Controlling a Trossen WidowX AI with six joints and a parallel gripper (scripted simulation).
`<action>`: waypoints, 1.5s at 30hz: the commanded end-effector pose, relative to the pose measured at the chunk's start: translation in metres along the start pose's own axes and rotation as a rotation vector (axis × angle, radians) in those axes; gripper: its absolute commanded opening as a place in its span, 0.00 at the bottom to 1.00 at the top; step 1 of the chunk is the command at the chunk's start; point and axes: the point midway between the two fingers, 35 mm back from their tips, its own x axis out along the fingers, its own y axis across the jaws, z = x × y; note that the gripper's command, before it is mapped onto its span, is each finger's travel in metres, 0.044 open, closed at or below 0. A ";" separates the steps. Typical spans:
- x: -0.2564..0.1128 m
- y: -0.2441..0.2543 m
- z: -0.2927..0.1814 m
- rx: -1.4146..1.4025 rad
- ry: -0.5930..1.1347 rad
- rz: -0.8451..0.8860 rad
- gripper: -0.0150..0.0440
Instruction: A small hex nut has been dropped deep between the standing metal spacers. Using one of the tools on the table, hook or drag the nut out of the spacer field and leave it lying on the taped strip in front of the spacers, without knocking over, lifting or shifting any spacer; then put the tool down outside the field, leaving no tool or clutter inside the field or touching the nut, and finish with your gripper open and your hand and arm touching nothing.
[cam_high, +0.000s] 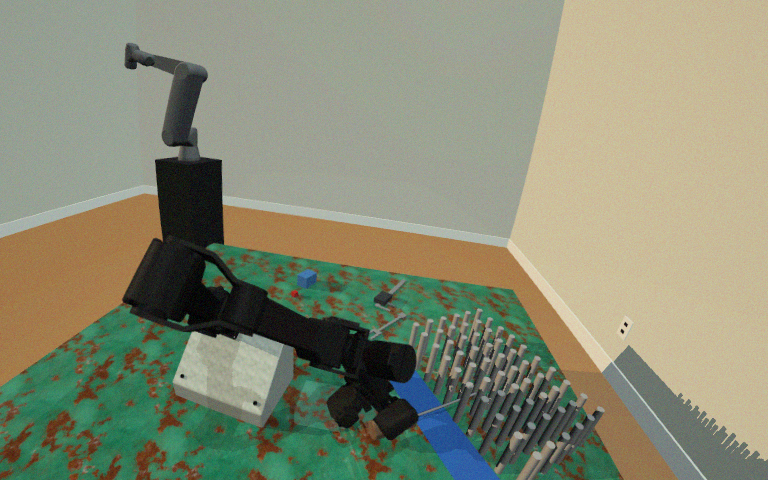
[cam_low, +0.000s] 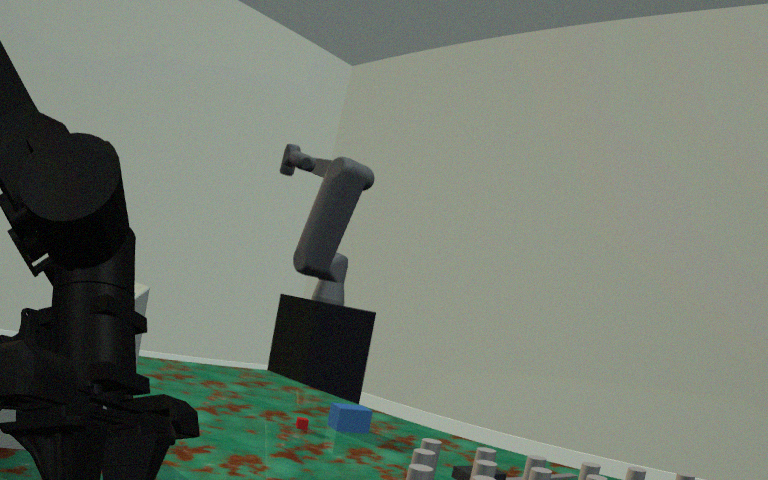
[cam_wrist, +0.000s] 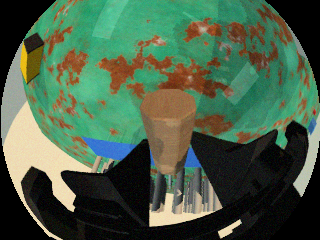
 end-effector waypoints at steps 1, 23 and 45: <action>0.001 0.003 -0.005 0.007 0.002 0.008 0.25; 0.007 0.003 -0.019 0.008 0.003 0.008 0.25; 0.013 0.003 -0.033 0.009 0.004 0.009 0.25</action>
